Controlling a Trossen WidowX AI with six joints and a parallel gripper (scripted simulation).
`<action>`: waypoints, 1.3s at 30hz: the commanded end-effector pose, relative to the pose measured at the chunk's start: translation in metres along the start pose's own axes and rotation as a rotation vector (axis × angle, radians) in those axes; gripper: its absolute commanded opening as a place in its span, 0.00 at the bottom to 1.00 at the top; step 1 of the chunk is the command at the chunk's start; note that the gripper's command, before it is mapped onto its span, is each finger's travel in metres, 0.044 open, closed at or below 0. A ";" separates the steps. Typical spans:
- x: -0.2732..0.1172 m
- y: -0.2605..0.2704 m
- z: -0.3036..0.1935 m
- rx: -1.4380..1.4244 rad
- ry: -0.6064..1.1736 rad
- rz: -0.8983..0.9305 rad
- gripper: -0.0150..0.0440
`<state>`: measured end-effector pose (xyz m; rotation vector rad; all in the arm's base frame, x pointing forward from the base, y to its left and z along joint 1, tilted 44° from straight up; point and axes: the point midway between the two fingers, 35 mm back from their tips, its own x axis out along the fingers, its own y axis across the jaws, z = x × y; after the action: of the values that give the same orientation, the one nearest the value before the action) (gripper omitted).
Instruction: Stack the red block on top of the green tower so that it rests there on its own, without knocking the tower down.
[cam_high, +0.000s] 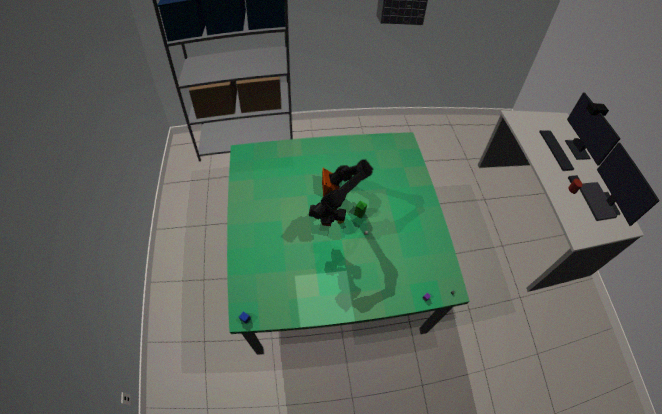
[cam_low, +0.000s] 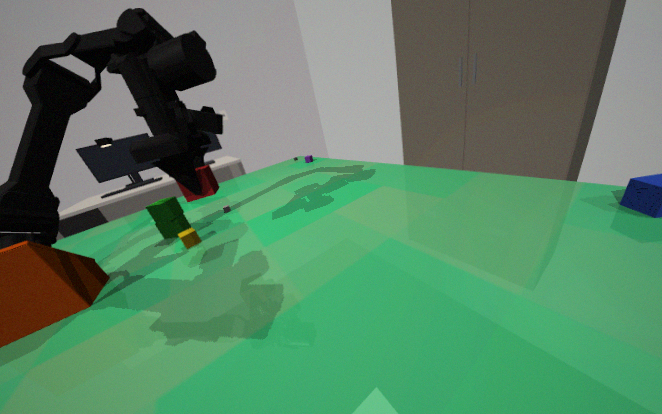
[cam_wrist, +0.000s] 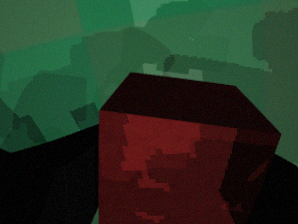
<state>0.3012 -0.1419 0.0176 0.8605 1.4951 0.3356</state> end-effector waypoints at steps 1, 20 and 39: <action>-0.006 0.019 -0.006 -0.007 -0.008 -0.008 0.25; -0.013 0.101 -0.057 -0.004 -0.008 -0.010 0.25; -0.006 0.155 -0.125 -0.003 -0.003 -0.002 0.25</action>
<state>0.2372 -0.0135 0.1386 0.8530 1.4990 0.3332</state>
